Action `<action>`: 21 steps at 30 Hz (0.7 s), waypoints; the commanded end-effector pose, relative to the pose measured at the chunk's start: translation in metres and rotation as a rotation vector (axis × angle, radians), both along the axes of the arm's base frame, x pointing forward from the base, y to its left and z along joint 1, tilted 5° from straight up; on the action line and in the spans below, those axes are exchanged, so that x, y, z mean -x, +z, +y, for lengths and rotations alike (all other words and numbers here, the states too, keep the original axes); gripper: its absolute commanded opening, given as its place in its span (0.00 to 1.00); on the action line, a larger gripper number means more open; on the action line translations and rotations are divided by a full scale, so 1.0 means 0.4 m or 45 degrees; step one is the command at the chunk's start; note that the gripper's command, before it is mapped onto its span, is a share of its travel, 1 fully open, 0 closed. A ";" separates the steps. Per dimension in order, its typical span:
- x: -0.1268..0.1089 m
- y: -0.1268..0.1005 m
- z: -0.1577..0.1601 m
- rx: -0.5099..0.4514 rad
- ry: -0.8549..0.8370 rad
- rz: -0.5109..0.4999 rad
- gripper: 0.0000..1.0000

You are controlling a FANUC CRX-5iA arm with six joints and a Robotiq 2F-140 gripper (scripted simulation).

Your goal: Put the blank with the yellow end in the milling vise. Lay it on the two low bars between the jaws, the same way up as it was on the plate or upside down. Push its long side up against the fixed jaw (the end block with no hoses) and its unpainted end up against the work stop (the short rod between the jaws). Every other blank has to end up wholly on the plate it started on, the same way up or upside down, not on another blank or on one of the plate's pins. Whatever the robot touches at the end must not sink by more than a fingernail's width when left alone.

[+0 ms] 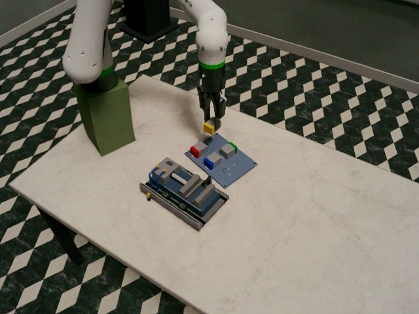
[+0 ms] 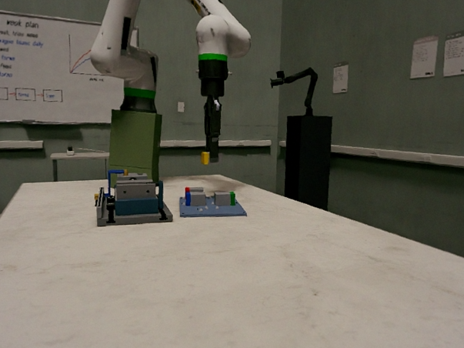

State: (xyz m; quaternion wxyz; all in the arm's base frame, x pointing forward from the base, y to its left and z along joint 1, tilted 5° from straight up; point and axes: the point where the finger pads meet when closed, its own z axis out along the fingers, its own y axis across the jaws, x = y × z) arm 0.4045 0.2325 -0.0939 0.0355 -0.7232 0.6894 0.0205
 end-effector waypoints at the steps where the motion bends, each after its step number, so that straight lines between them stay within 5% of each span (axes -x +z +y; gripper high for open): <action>1: -0.011 0.000 -0.015 -0.002 0.002 -0.001 0.10; 21: -0.074 -0.011 -0.132 -0.001 0.001 -0.002 0.10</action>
